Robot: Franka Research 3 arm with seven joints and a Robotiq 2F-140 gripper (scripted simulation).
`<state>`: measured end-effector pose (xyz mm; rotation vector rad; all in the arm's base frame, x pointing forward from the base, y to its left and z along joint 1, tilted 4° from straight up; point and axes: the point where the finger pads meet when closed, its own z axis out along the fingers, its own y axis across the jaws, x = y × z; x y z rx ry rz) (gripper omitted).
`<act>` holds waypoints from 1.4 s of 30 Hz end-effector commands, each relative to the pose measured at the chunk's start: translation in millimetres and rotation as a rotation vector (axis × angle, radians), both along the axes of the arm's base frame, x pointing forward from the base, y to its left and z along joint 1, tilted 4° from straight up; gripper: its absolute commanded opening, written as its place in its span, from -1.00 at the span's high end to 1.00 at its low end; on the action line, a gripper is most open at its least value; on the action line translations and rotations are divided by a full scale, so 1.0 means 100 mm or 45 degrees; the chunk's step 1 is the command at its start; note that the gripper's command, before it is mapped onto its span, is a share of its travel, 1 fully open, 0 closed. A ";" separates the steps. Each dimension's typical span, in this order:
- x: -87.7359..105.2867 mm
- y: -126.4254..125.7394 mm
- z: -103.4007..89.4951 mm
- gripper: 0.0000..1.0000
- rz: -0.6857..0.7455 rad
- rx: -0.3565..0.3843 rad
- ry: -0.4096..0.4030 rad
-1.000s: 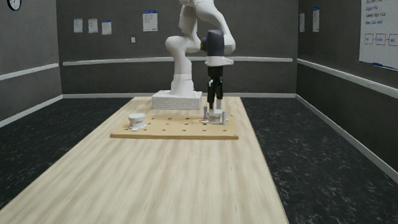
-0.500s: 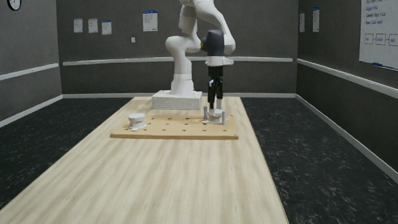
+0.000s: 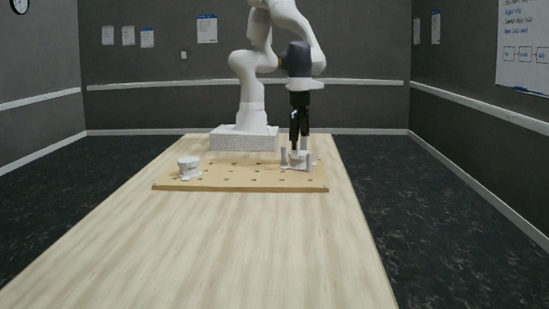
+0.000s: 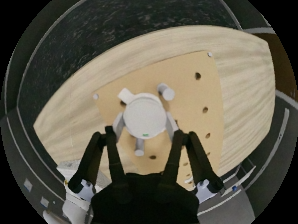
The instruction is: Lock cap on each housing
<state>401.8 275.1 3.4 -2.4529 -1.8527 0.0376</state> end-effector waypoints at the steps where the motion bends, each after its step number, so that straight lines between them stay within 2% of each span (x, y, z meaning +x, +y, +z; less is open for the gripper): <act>1: -0.07 0.04 -0.01 0.80 -0.005 -0.003 0.003; 42: -0.58 0.43 0.04 0.80 -0.005 -0.003 0.003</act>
